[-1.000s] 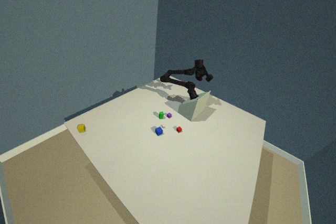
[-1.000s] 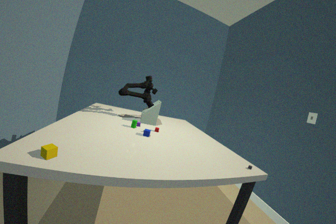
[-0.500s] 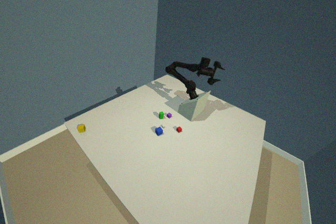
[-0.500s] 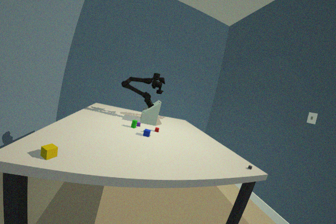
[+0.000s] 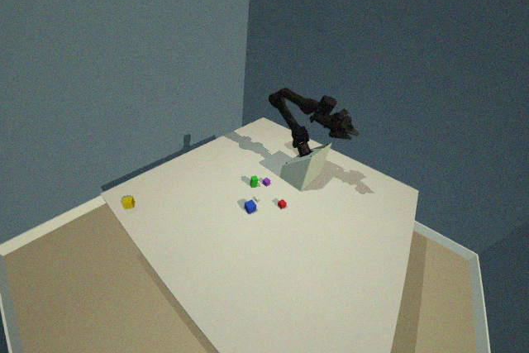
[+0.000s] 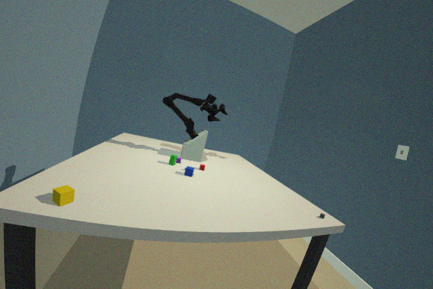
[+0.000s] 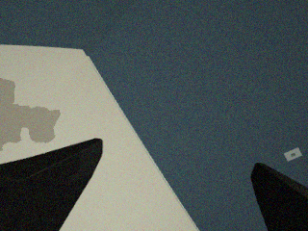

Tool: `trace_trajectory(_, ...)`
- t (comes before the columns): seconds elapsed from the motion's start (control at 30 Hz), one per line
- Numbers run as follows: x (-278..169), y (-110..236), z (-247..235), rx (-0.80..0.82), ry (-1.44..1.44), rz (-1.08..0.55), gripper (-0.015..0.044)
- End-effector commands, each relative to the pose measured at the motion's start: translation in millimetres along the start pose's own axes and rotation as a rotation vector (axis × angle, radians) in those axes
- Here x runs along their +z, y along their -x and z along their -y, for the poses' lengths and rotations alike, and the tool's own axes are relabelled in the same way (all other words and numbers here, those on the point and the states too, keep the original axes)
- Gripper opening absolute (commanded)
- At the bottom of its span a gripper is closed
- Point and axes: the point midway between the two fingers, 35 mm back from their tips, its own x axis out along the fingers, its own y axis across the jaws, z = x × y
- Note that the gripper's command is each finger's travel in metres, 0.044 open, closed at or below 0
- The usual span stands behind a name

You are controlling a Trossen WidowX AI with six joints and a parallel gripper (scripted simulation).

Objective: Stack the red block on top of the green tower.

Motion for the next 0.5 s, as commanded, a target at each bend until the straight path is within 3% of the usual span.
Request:
trace_trajectory(0.0, -26.6, -1.0, 15.2, -0.031, -0.19, -0.098, 0.044)
trace_trajectory(0.47, -176.2, 20.3, 49.9, -0.281, -1.158, -0.581, 0.044)
